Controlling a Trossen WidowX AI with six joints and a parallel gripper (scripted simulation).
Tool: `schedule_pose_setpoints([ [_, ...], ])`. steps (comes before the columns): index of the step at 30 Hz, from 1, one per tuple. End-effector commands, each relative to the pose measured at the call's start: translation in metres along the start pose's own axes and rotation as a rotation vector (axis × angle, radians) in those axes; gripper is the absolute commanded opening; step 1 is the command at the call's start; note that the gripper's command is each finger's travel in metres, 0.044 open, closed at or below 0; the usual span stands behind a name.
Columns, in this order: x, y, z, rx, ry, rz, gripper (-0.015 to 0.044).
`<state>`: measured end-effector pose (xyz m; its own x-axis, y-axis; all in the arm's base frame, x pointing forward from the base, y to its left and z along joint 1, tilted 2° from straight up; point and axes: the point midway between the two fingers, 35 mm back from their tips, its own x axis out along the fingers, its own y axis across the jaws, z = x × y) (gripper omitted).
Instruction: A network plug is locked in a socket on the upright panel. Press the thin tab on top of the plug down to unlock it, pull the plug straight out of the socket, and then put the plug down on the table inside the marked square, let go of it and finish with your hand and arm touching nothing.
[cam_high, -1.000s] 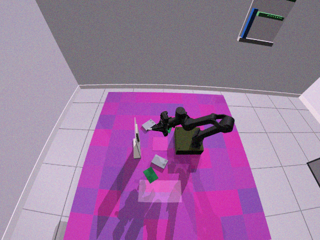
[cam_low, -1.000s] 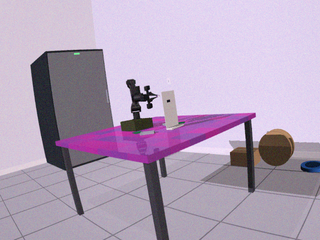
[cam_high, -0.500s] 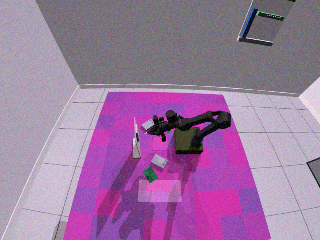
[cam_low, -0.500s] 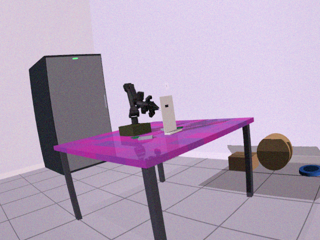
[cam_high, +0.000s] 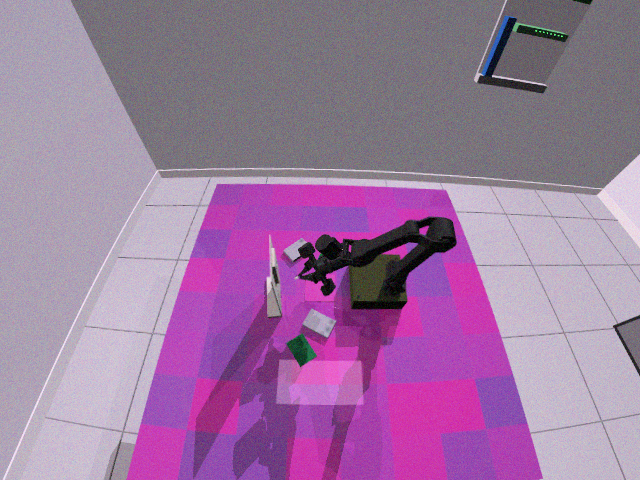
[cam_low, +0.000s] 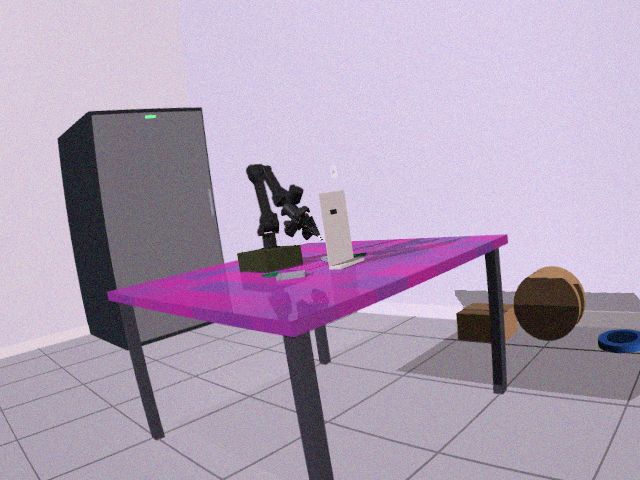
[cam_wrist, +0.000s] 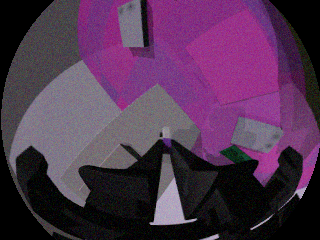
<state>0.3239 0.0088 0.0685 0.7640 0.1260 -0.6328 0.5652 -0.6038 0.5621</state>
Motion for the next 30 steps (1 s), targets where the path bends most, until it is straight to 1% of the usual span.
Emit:
schedule_pose_setpoints([
  [1,0.004,-0.007,0.005,0.052,-0.092,-0.025,0.0],
  [5,0.005,-0.019,0.014,0.094,-0.202,-0.05,0.0],
  [9,0.005,-0.025,0.018,0.101,-0.267,-0.062,0.0],
  [16,0.0,-0.039,0.028,0.12,-0.429,-0.067,0.0],
  [27,-0.019,-0.051,0.045,0.109,-0.708,0.006,0.0],
  [30,-0.022,-0.051,0.046,0.101,-0.74,0.023,0.0],
])
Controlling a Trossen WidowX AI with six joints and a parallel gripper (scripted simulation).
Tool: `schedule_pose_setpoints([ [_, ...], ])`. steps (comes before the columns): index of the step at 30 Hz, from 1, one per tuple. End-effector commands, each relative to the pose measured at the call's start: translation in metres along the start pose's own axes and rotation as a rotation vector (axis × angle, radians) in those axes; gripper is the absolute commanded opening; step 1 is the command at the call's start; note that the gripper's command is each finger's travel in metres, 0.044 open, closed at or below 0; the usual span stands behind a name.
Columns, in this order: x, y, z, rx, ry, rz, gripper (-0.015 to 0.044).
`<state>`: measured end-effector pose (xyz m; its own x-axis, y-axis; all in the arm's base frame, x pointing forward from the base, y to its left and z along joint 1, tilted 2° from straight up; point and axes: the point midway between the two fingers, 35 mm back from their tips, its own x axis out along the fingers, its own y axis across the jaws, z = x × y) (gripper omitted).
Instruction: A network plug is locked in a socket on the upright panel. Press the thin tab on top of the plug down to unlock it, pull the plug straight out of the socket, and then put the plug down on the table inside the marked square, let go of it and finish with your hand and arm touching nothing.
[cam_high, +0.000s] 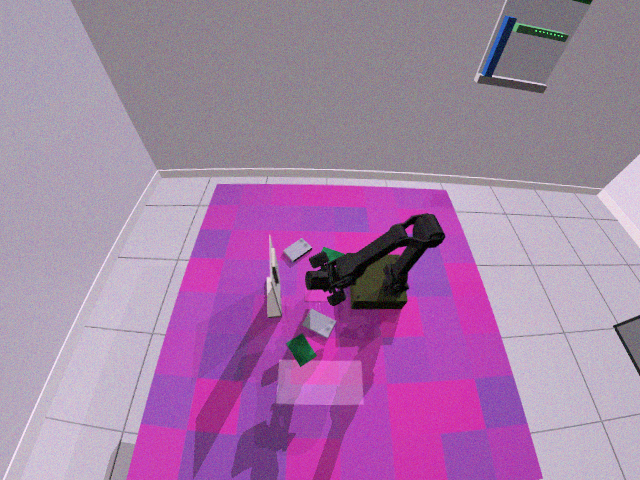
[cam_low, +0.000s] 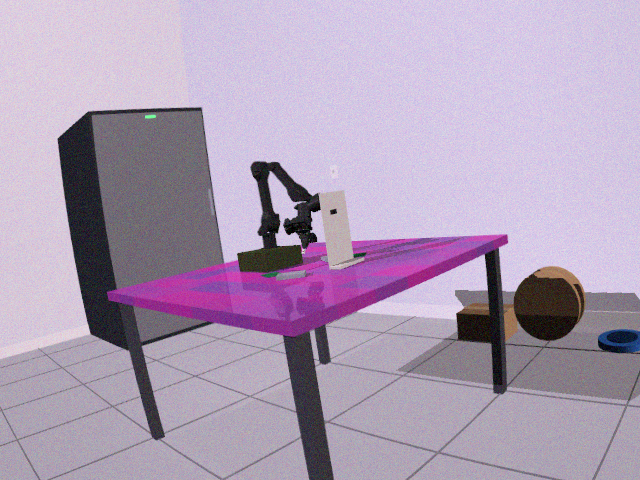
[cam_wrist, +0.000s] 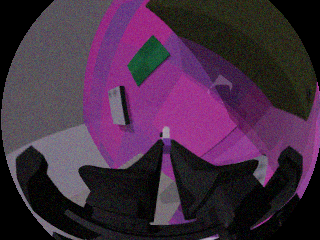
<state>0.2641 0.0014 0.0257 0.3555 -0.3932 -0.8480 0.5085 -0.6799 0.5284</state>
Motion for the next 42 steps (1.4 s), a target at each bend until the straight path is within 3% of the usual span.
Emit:
schedule_pose_setpoints([
  [1,-0.003,0.003,0.001,0.008,-0.029,0.027,0.0],
  [42,0.042,-0.027,0.002,0.001,-0.022,0.022,0.0],
])
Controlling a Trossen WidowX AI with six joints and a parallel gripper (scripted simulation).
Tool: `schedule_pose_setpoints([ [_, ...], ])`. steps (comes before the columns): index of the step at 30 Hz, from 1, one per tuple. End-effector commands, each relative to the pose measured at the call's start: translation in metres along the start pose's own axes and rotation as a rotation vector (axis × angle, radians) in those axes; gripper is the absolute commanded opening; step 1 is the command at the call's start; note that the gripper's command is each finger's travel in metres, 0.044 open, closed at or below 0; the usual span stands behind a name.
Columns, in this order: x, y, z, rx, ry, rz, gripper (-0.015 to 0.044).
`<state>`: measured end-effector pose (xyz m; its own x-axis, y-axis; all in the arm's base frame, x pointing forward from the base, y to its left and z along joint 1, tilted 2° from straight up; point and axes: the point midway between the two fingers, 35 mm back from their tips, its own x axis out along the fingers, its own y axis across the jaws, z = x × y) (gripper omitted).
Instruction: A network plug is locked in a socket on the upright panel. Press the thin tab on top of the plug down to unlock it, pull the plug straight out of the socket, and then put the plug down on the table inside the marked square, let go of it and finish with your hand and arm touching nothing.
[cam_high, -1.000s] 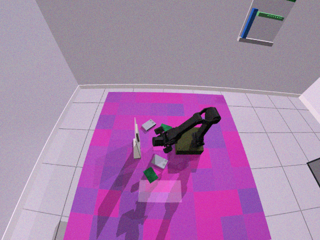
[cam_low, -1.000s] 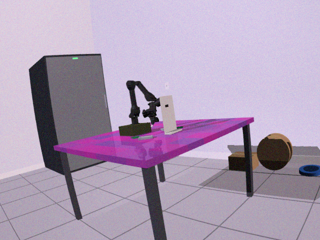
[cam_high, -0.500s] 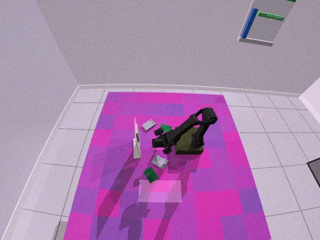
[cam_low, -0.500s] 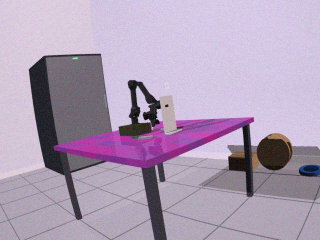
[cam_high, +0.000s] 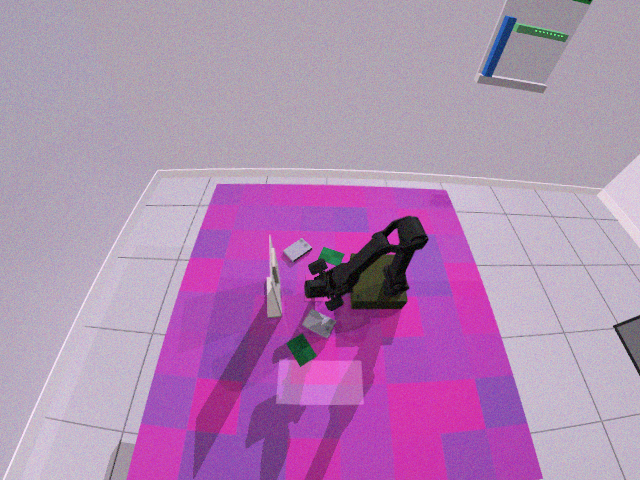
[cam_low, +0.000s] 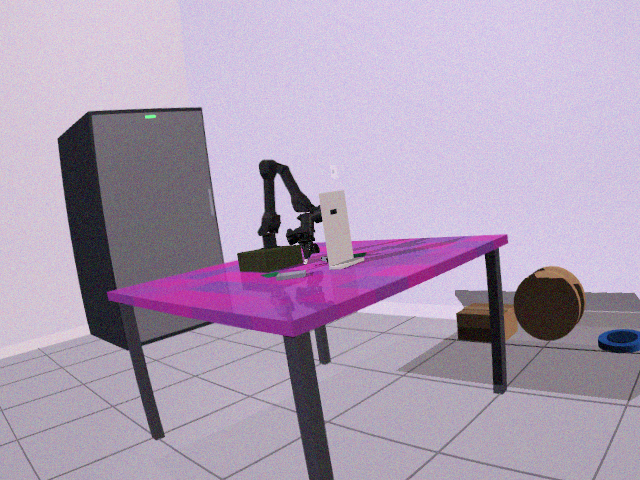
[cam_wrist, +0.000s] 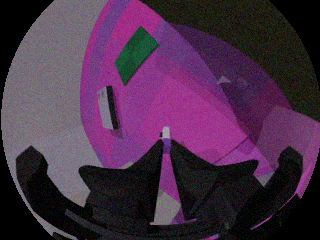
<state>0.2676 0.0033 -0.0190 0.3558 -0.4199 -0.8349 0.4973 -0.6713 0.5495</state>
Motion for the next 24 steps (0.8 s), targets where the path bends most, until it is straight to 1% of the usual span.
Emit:
schedule_pose_setpoints([
  [1,0.0048,-0.005,0.0038,-0.002,-0.006,-0.003,0.0],
  [23,0.0099,-0.0076,0.0022,-0.004,-0.005,-0.002,0.0],
  [24,0.0099,-0.0076,0.0022,-0.004,-0.005,-0.002,0.0026],
])
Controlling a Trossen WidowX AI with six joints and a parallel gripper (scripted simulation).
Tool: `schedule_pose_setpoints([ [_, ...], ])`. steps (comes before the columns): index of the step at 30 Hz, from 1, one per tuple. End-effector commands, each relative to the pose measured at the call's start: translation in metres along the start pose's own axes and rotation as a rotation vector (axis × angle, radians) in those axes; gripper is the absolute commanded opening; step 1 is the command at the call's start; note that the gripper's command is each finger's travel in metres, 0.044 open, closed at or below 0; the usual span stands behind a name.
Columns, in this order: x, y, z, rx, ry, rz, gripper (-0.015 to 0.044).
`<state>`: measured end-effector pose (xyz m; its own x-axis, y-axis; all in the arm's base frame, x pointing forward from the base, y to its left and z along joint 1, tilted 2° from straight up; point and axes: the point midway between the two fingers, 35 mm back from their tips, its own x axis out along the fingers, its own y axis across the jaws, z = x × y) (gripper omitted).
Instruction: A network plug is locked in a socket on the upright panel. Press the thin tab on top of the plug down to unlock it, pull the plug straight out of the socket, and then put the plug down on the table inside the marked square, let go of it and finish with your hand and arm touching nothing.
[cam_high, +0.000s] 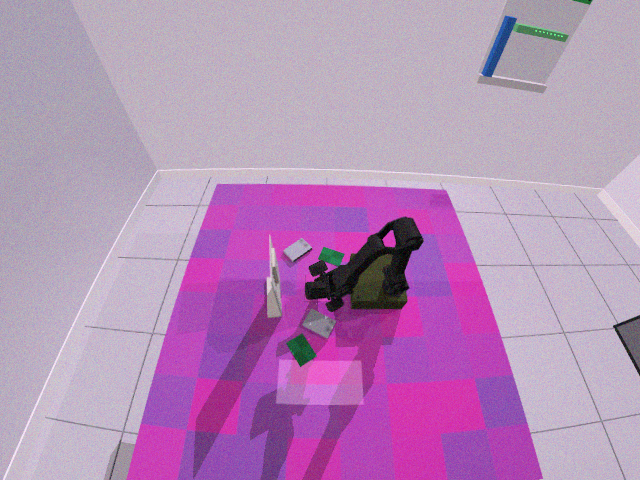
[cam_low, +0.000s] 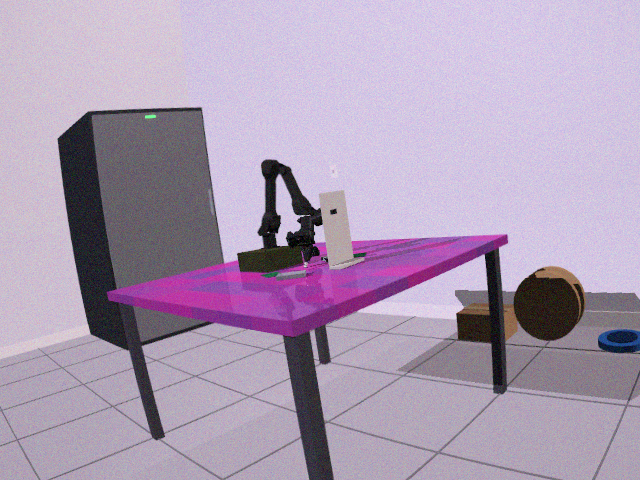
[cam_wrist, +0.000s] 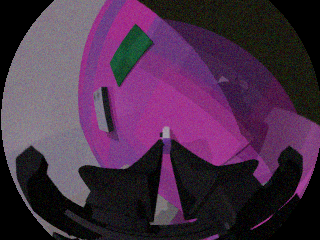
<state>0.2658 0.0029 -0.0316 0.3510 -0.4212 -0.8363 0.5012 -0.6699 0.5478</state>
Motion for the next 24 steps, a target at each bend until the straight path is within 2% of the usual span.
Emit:
schedule_pose_setpoints([
  [1,0.0,0.0,0.0,0.0,0.0,0.0,0.0053],
  [5,0.0,0.0,0.0,0.0,0.0,0.0,0.0156],
  [24,-0.017,0.0,0.0,0.001,0.0,-0.002,0.0156],
])
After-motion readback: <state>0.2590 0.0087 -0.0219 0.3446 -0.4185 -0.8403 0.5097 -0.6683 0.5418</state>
